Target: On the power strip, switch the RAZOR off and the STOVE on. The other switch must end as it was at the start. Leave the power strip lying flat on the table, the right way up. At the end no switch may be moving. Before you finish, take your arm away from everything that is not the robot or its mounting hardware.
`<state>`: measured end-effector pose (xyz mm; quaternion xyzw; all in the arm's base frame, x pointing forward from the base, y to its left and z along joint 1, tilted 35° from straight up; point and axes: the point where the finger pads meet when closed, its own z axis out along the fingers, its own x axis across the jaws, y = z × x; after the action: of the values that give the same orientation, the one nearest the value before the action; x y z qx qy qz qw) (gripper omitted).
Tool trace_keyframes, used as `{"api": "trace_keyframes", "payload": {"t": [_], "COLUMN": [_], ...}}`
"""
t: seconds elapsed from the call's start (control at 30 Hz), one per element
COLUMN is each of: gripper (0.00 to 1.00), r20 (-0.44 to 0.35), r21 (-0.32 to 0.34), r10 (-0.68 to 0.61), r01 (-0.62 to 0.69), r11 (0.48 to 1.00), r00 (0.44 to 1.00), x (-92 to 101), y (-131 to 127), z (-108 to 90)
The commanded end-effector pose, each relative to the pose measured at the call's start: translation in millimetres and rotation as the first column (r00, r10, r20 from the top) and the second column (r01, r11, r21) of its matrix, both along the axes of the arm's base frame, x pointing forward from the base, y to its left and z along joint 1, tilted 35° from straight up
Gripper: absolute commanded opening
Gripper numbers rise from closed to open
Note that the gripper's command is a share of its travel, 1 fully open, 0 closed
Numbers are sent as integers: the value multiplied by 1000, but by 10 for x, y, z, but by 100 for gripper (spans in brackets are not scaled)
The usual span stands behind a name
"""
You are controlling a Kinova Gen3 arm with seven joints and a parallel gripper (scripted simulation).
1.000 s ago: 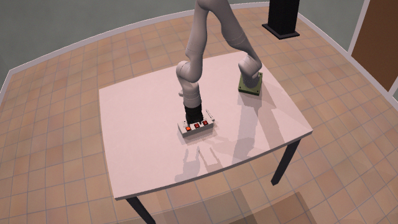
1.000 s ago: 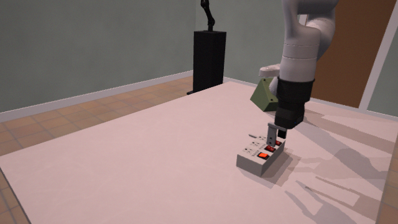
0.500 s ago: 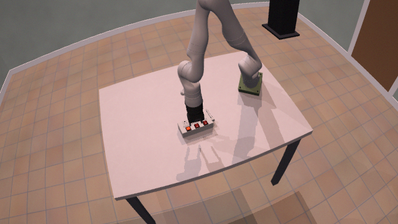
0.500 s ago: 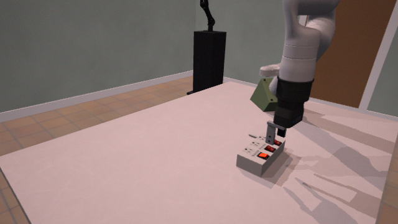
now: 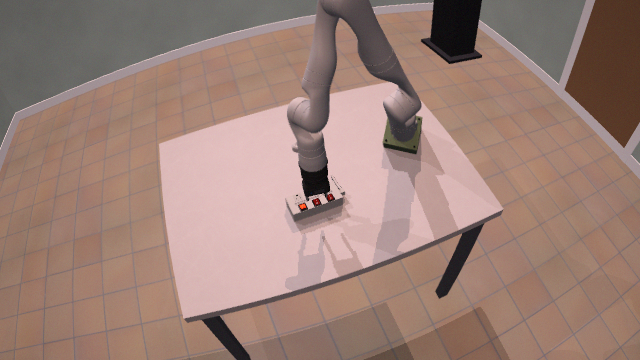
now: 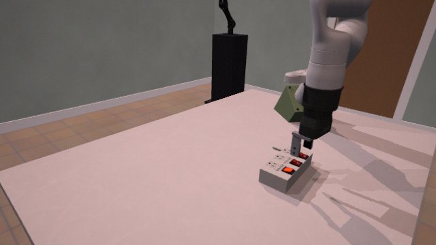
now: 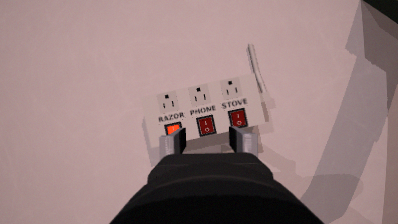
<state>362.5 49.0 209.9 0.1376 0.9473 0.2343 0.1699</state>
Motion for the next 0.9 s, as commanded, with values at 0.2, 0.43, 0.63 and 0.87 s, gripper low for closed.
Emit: {"api": "trace_keyframes", "payload": {"t": [0.2, 0.43, 0.63, 0.87], "gripper": [100, 100, 100, 100], "r20": [-12, -12, -12, -12], "r21": [4, 4, 4, 4], "r10": [-25, -27, -27, -27], "r01": [25, 27, 27, 27], "r11": [1000, 1000, 1000, 1000], "r00": [1000, 1000, 1000, 1000], "x": [-30, -27, -27, -27], "y": [-26, -29, -29, -29], "z": [-32, -31, -31, -31]}}
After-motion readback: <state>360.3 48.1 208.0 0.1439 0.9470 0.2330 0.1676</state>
